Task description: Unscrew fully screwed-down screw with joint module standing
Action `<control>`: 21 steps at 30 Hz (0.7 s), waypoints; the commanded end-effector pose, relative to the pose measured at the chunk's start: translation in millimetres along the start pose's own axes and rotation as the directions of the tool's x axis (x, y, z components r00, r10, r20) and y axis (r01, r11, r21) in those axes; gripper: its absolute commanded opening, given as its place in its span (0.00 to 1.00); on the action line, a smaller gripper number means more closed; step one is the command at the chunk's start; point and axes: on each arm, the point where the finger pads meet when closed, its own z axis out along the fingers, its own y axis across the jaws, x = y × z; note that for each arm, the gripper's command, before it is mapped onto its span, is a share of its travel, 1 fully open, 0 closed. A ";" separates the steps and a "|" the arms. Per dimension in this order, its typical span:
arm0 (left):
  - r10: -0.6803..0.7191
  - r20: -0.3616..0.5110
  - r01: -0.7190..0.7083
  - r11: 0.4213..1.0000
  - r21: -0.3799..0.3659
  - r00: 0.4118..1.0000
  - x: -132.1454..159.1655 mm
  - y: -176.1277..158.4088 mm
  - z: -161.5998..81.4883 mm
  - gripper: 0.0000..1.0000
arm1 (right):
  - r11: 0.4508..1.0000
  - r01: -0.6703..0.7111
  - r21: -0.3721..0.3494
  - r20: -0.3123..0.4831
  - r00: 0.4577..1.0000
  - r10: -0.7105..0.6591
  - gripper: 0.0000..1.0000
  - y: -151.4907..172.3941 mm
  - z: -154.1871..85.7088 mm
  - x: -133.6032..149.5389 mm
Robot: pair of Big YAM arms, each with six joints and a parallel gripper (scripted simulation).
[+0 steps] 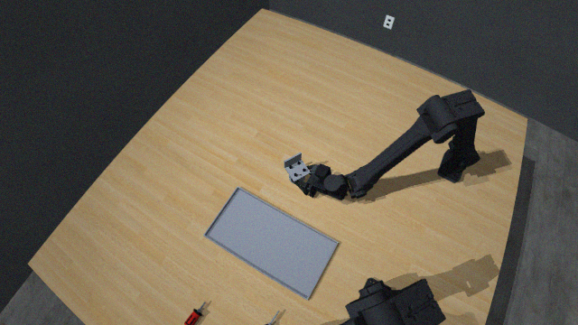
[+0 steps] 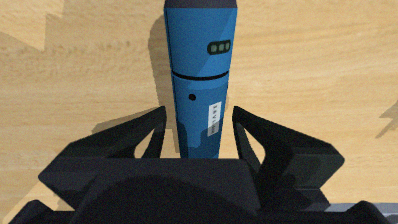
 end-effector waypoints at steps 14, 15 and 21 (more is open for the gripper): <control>-0.020 0.003 0.020 1.000 -0.003 1.000 -5.5 0.7 7.1 0.55 | 1.000 -0.011 -0.005 0.009 1.000 0.011 0.59 7.8 9.1 -2.0; -0.020 0.003 0.020 1.000 -0.003 1.000 -5.5 0.7 7.1 0.55 | 1.000 -0.011 -0.005 0.009 1.000 0.011 0.59 7.8 9.1 -2.0; -0.020 0.003 0.020 1.000 -0.003 1.000 -5.5 0.7 7.1 0.46 | 1.000 -0.011 -0.005 0.009 1.000 0.011 0.59 7.8 9.1 -2.0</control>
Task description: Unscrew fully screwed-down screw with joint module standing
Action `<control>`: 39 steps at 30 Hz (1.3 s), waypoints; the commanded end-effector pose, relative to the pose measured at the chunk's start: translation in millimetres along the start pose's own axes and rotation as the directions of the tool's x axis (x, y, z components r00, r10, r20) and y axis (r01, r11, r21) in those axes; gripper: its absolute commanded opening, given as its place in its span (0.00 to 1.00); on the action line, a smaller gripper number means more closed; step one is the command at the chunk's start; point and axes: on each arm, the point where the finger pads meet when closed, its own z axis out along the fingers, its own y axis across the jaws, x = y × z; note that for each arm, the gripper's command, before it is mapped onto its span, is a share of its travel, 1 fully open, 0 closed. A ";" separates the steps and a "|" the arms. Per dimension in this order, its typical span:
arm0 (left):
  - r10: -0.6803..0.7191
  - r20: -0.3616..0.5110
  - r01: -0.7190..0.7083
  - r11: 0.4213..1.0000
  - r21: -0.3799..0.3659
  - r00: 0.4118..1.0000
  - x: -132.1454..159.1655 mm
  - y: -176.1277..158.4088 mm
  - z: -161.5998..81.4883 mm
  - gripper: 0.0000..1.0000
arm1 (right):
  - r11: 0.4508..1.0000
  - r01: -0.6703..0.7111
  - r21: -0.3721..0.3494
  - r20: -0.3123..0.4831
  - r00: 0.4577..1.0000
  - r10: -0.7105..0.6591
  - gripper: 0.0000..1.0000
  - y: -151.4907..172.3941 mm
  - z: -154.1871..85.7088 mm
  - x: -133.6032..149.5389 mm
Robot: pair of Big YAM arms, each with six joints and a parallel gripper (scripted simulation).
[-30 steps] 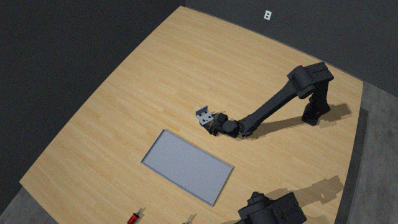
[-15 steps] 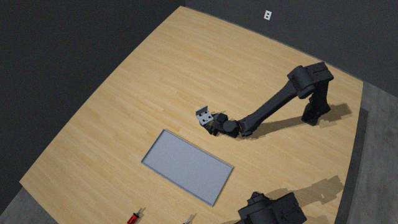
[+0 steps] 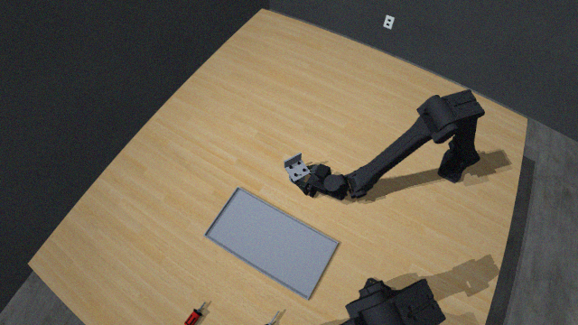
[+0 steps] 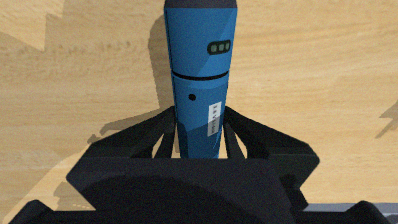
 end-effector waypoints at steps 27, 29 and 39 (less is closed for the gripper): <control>-0.020 0.003 0.020 1.000 -0.003 1.000 -5.4 0.7 7.1 0.45 | 1.000 -0.011 -0.005 0.009 1.000 0.011 0.59 7.8 9.1 -2.0; -0.020 0.003 0.020 1.000 -0.003 1.000 -5.4 0.7 7.1 0.45 | 1.000 -0.011 -0.005 0.009 1.000 0.011 0.59 7.8 9.1 -2.0; -0.019 0.003 0.019 1.000 -0.003 1.000 -5.4 0.7 7.1 0.44 | 1.000 -0.011 -0.005 0.009 1.000 0.011 0.59 7.8 9.1 -2.0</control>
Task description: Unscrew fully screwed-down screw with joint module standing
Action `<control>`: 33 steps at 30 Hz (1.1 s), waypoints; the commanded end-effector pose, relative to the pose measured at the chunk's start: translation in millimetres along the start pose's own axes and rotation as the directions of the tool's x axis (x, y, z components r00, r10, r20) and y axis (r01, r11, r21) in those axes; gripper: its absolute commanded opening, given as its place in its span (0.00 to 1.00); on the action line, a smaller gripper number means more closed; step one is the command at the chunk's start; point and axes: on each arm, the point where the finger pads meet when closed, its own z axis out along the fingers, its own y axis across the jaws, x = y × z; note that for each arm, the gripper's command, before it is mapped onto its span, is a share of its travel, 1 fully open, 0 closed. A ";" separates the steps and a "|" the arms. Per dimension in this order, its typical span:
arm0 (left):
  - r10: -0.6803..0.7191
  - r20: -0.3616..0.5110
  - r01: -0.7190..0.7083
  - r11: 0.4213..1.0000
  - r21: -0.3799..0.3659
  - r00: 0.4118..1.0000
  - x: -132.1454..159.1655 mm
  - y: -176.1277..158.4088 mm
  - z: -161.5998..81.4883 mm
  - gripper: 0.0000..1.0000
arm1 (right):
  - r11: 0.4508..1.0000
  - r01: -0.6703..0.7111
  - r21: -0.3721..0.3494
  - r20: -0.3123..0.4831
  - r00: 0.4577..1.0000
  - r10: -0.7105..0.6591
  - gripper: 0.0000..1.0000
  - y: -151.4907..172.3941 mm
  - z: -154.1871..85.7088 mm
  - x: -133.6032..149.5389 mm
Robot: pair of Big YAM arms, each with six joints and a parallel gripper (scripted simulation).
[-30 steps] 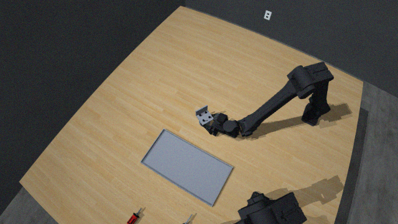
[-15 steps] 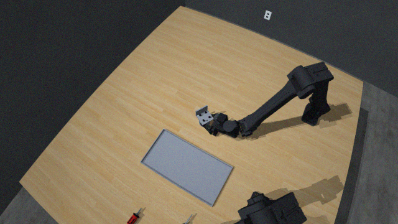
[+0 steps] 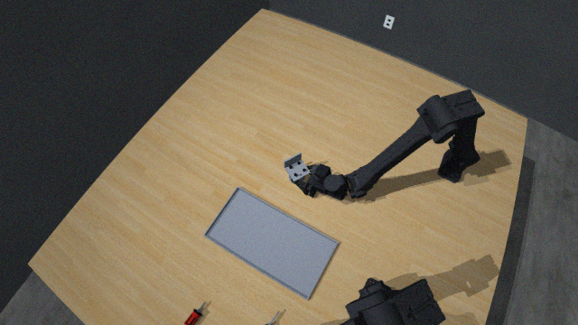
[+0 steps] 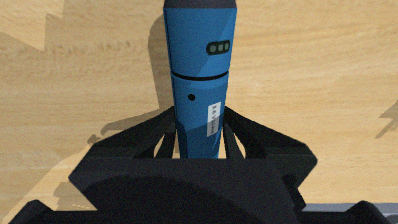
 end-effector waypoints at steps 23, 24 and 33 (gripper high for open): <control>-0.018 0.002 0.018 1.000 -0.004 1.000 -5.1 0.9 7.0 0.43 | 1.000 -0.011 -0.005 0.009 1.000 0.011 0.59 7.8 9.1 -2.0; -0.018 0.002 0.018 1.000 -0.004 1.000 -5.1 0.9 7.0 0.43 | 1.000 -0.011 -0.005 0.009 1.000 0.011 0.59 7.8 9.1 -2.0; -0.017 0.002 0.017 1.000 -0.004 1.000 -5.2 0.9 7.0 0.42 | 1.000 -0.011 -0.005 0.009 1.000 0.011 0.59 7.8 9.1 -2.0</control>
